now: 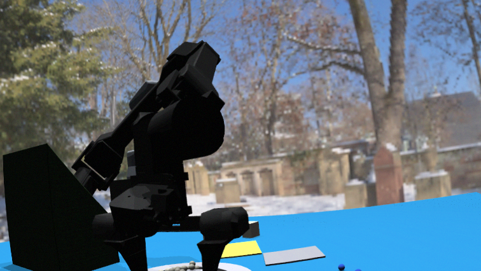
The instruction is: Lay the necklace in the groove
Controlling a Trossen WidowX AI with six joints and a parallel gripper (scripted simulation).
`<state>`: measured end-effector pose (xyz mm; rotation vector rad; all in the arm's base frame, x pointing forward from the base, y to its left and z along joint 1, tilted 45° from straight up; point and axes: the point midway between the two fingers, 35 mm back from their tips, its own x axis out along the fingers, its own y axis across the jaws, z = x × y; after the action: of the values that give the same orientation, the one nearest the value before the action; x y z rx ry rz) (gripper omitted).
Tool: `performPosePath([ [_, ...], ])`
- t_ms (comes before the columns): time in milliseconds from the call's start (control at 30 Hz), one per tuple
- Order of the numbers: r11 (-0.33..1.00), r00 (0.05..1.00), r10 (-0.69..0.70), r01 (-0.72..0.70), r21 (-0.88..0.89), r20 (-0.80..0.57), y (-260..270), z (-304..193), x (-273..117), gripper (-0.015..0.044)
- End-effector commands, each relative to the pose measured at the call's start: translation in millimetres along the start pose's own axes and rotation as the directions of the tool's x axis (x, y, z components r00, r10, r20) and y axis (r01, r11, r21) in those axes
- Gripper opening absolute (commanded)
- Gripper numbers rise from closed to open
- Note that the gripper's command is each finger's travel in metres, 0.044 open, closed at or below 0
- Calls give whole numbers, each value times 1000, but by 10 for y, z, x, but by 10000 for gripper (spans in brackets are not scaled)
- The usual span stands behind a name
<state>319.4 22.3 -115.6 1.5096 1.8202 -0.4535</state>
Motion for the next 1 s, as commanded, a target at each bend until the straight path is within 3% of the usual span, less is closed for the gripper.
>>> performPosePath([
  [0, 1000, 1000, 4, -4, -3, -2, 2, -2, -28, 440],
  [767, 1000, 1000, 4, -4, -3, -2, 2, -2, -28, 440],
  [967, 998, 1000, 3, -4, -68, -1, -55, -85, -309, 282],
])
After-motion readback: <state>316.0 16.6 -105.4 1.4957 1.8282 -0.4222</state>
